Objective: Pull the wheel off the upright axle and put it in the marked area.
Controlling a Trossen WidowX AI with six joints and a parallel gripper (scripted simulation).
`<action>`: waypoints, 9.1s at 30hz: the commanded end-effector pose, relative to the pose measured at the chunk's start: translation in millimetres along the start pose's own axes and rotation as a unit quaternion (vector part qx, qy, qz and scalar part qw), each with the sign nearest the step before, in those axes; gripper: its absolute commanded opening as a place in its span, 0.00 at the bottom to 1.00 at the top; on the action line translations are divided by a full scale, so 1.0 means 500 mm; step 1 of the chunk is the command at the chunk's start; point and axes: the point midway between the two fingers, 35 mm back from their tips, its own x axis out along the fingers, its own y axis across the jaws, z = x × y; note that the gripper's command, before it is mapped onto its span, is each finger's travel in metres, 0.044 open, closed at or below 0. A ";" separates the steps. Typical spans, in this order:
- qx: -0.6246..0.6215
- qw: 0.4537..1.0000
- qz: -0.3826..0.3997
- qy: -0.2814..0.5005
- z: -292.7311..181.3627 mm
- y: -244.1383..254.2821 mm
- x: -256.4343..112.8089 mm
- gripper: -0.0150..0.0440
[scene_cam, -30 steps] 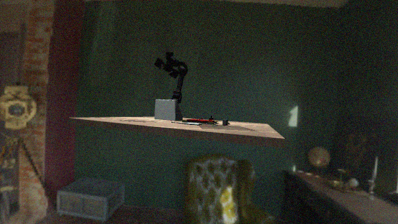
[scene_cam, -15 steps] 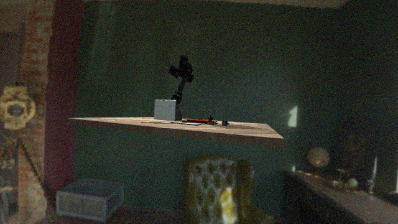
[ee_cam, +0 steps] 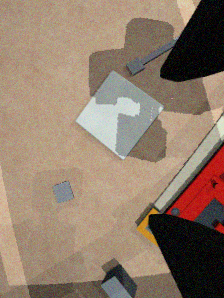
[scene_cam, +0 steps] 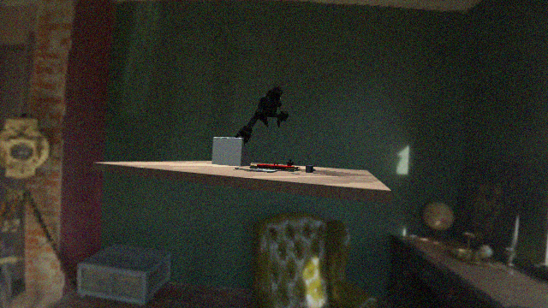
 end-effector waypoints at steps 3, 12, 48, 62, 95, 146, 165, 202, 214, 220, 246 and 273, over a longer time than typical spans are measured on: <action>0.060 0.996 0.011 0.064 -0.071 0.090 0.022 0.76; 0.164 0.972 -0.011 0.169 -0.209 0.212 0.045 0.76; 0.283 0.915 -0.093 0.272 -0.450 0.340 0.138 0.76; 0.279 0.916 -0.095 0.272 -0.471 0.338 0.165 0.58; 0.280 0.916 -0.094 0.272 -0.460 0.338 0.152 0.25; 0.282 0.915 -0.093 0.272 -0.441 0.339 0.124 0.25; 0.282 0.915 -0.093 0.273 -0.434 0.339 0.114 0.25; 0.286 0.914 -0.093 0.273 -0.445 0.353 0.024 0.25; 0.285 0.914 -0.094 0.273 -0.499 0.362 -0.018 0.25; 0.284 0.914 -0.094 0.273 -0.526 0.363 -0.038 0.25; 0.283 0.914 -0.094 0.274 -0.605 0.361 -0.030 0.25; 0.281 0.913 -0.093 0.280 -0.693 0.359 0.089 0.65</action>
